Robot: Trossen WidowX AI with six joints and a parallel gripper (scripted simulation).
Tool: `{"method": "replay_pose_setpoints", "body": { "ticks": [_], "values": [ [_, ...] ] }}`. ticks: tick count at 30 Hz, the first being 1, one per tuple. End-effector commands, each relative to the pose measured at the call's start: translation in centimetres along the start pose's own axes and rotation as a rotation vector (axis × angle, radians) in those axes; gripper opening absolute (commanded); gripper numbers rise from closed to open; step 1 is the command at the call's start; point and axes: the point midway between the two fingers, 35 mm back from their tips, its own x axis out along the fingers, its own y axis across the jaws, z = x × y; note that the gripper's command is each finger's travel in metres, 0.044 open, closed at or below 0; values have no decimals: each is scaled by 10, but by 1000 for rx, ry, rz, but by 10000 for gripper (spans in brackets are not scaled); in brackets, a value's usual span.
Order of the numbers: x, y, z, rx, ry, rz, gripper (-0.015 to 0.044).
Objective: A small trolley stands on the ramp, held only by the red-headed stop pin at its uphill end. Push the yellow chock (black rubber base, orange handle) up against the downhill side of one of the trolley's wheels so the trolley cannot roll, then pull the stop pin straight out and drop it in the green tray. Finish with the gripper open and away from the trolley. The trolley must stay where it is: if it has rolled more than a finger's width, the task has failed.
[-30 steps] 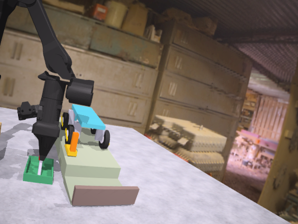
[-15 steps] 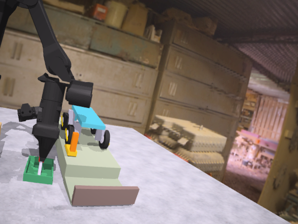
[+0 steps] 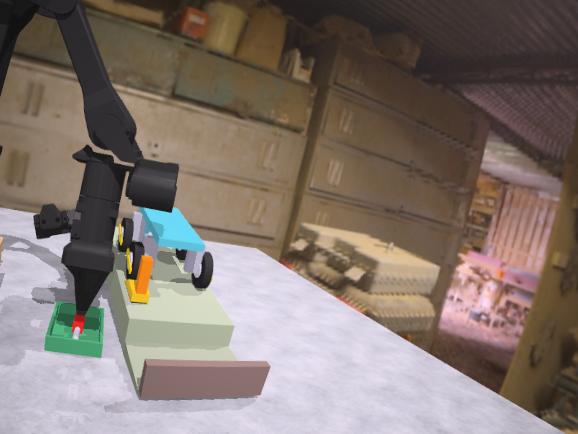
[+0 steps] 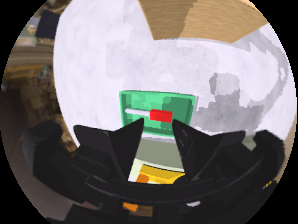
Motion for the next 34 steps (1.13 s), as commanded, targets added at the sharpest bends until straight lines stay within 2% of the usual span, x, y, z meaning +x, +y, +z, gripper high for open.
{"method": "replay_pose_setpoints", "body": {
  "ticks": [1,4,10,16,20,34],
  "values": [
    [0,0,0,0,0,0,269],
    [0,0,0,0,0,0,340],
    [-1,0,0,0,0,0,340],
    [-22,3,3,3,-3,4,340],
    [-30,4,4,3,-4,5,440],
    [-70,10,5,3,-4,5,440]
  ]
}}
